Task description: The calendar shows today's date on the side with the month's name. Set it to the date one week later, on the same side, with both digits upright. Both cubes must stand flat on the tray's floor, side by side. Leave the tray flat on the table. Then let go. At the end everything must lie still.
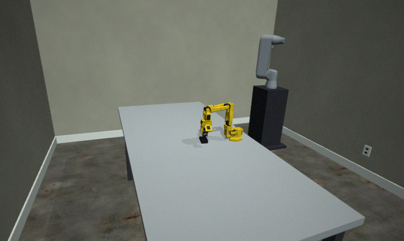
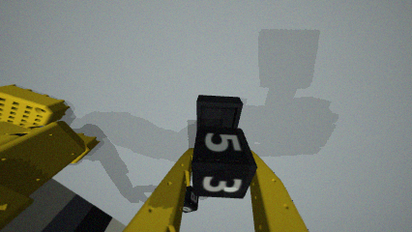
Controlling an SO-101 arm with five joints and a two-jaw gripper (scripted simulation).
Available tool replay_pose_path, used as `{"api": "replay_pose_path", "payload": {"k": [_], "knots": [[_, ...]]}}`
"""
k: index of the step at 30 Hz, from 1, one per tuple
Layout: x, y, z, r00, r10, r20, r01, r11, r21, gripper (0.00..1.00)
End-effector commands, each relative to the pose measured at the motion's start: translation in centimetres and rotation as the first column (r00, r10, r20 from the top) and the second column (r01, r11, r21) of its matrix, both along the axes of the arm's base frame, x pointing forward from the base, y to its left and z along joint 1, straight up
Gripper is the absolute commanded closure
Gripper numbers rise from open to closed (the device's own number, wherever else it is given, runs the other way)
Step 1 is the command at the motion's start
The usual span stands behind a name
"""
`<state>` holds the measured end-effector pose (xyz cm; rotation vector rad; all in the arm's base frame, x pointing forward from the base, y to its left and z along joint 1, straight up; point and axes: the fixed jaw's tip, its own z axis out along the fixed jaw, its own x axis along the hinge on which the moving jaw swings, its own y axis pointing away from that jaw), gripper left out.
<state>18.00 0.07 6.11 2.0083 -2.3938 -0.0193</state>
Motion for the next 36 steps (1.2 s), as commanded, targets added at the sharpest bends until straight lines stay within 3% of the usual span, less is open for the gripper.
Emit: {"api": "replay_pose_path", "payload": {"k": [1, 36], "knots": [[0.49, -0.09, 0.79, 0.999, -0.008, 0.049, 0.008, 1.000, 0.001, 1.00], [0.76, -0.28, 1.32, 0.998, -0.015, 0.065, 0.015, 1.000, 0.001, 1.00]]}}
